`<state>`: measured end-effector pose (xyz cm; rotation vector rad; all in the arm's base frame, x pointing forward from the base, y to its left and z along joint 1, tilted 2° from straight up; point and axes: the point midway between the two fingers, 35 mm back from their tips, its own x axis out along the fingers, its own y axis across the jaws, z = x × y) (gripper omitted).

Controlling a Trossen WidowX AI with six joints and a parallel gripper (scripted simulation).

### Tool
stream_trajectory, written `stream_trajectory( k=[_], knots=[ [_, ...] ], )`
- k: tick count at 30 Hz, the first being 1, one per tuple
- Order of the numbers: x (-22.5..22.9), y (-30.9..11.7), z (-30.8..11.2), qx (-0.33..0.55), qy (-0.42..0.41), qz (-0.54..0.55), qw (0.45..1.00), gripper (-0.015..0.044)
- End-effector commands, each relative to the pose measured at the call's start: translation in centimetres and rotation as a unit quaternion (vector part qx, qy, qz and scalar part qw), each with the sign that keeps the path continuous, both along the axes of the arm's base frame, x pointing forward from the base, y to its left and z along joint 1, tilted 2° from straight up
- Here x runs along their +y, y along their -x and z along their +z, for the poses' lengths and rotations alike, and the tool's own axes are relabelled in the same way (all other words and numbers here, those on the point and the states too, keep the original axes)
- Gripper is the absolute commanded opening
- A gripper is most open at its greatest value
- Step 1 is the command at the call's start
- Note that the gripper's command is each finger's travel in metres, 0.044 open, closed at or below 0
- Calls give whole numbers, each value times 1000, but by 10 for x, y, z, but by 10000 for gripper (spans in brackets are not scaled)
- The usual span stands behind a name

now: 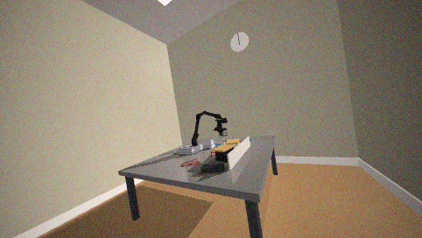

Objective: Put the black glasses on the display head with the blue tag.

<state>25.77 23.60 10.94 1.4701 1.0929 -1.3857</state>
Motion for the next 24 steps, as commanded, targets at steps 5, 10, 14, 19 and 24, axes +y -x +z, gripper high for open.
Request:
stream_trajectory(
  k=[5,10,14,19,24],
  knots=[
    [-22,-10,1,-9,1,103,995,0],
    [-36,-16,0,-13,3,168,986,0],
    [-47,-20,-1,-15,5,219,976,0],
    [-61,-25,-1,-19,7,282,959,0],
    [-75,-29,-2,-22,9,344,939,0]
  ],
)
